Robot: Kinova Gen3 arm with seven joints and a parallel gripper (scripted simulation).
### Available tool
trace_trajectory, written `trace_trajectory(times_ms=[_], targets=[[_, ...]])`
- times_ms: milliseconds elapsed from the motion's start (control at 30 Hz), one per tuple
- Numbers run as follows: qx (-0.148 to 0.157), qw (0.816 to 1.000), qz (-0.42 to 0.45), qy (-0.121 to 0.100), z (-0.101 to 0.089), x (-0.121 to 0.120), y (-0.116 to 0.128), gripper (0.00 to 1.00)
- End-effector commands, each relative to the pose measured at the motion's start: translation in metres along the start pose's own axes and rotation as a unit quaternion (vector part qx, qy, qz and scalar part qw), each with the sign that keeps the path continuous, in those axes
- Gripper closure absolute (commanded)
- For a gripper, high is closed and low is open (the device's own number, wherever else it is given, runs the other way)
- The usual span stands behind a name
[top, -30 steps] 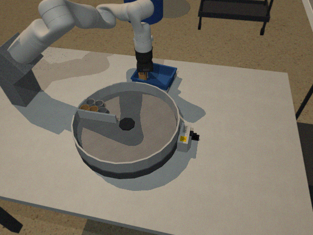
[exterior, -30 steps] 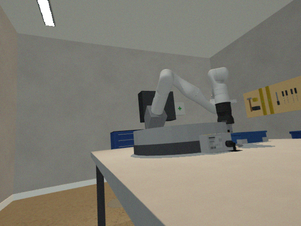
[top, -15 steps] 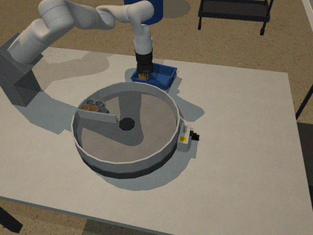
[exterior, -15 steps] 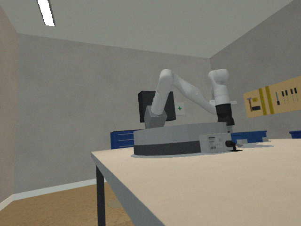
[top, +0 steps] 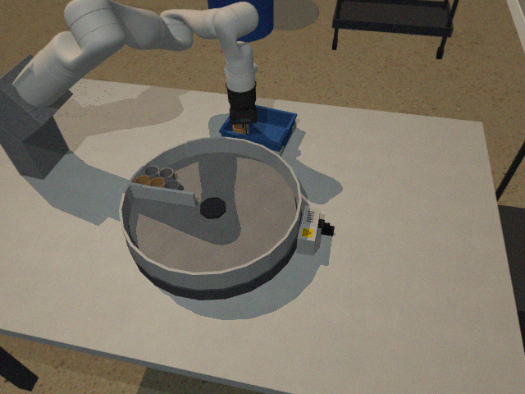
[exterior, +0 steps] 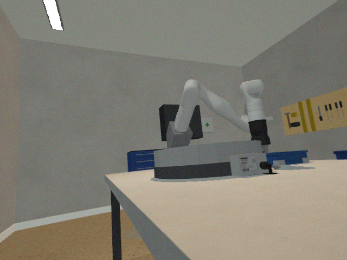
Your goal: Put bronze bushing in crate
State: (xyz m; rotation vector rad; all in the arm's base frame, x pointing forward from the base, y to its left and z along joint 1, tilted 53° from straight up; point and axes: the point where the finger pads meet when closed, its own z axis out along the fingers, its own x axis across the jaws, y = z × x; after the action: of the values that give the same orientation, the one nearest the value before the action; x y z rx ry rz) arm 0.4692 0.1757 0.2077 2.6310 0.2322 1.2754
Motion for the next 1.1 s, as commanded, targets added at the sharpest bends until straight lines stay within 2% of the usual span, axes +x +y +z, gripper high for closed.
trace_trajectory(times_ms=[0, 100, 133, 1067], targets=[[0.0, 1.0, 0.0, 0.001, -0.0005, 0.0004, -0.0003, 1.0], [0.0, 1.0, 0.0, 0.001, -0.0005, 0.0004, -0.0003, 1.0], [0.0, 1.0, 0.0, 0.001, -0.0005, 0.0004, -0.0003, 0.53], [0.0, 1.0, 0.0, 0.001, -0.0005, 0.0004, -0.0003, 0.53]])
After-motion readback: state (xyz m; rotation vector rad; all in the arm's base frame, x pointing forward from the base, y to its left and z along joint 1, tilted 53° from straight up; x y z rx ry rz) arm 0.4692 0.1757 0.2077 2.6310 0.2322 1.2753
